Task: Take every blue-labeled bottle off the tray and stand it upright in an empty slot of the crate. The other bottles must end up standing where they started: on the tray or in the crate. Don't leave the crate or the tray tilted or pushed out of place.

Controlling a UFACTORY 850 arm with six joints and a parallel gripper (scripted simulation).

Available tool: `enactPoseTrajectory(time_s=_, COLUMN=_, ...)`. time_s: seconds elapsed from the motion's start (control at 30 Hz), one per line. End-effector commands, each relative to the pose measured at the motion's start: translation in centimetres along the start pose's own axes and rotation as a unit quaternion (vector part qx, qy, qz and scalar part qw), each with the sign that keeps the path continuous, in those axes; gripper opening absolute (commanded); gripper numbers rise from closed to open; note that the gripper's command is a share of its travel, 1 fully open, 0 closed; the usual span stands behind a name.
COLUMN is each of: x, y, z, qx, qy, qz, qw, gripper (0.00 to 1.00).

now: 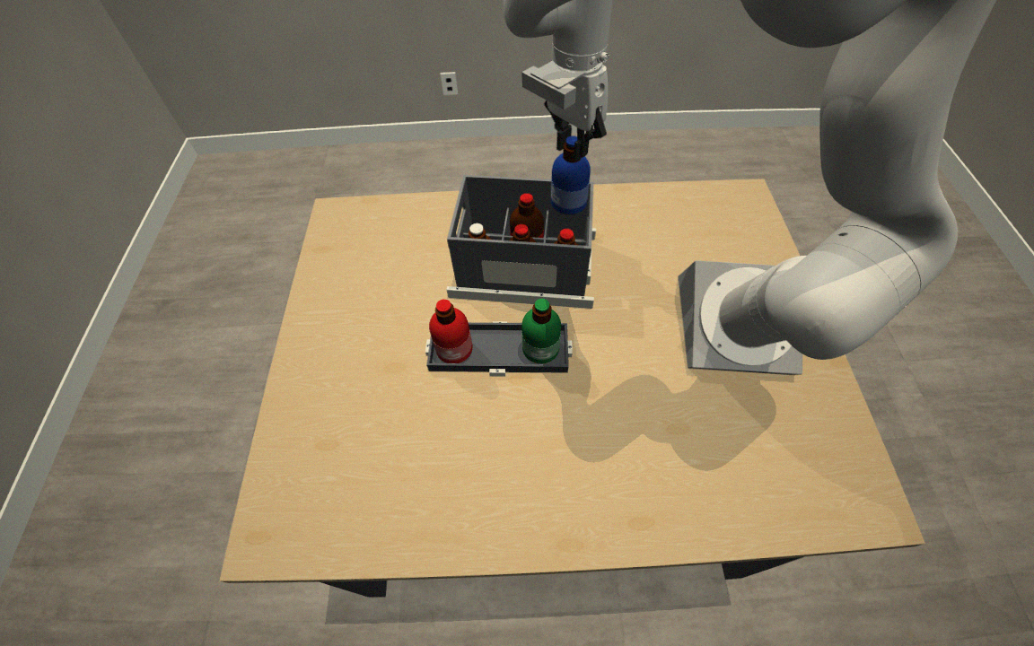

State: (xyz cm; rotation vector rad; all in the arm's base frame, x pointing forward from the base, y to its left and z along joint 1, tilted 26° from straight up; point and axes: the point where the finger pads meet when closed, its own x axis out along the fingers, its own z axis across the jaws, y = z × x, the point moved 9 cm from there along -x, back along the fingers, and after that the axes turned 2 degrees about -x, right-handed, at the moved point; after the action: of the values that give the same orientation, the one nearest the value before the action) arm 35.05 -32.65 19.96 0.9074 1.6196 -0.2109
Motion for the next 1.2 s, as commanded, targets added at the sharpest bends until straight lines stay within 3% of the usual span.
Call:
enactPoseTrajectory(time_s=0.0, x=0.3, y=0.0, z=0.1, qx=0.0, qy=-0.001, qz=0.0, qw=1.0, gripper=0.0)
enactPoseTrajectory(time_s=1.17, x=4.1, y=0.0, z=0.1, qx=0.0, qy=-0.001, qz=0.0, qw=1.0, gripper=0.0)
